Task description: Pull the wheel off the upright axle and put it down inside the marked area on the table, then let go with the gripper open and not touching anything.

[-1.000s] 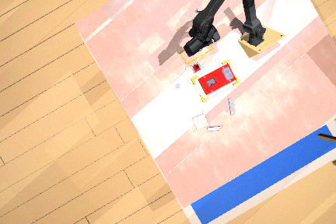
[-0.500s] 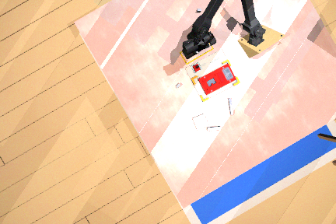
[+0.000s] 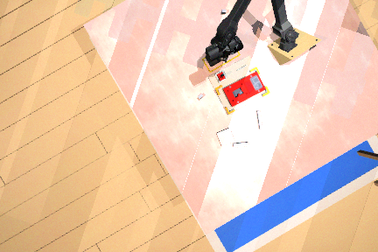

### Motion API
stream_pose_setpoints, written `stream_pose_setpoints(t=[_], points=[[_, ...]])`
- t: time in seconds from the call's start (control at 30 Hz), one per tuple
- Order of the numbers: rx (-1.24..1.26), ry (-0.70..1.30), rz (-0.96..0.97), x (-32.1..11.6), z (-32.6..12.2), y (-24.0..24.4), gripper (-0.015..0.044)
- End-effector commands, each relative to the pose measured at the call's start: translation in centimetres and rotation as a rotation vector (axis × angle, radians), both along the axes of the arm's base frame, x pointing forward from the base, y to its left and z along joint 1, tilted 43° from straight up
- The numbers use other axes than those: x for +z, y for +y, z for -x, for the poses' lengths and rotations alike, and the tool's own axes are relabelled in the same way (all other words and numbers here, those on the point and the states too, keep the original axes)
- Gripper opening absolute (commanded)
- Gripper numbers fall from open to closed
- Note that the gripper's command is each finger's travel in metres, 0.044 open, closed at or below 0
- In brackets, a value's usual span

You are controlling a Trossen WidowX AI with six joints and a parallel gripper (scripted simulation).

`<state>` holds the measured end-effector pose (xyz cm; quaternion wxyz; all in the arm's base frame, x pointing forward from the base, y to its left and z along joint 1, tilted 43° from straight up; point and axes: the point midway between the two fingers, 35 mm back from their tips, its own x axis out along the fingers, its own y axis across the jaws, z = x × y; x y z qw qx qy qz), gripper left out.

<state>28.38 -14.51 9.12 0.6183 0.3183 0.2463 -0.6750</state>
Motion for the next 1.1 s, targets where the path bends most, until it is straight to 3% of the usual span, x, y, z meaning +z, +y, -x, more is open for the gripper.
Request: stream_pose_setpoints(t=[0.0,0.27,0.47,0.63,1.07], points=[[0.003,-0.007,0.000,0.9,-0.3,0.9,0.0300],[0.010,-0.003,0.002,4.3,-0.3,4.0,0.0300],[0.016,0.006,-0.015,3.9,3.2,8.1,0.0440],[0.010,0.005,-0.003,4.4,7.1,10.9,0.0440],[0.010,0.005,-0.002,4.4,7.3,11.0,0.0440]])
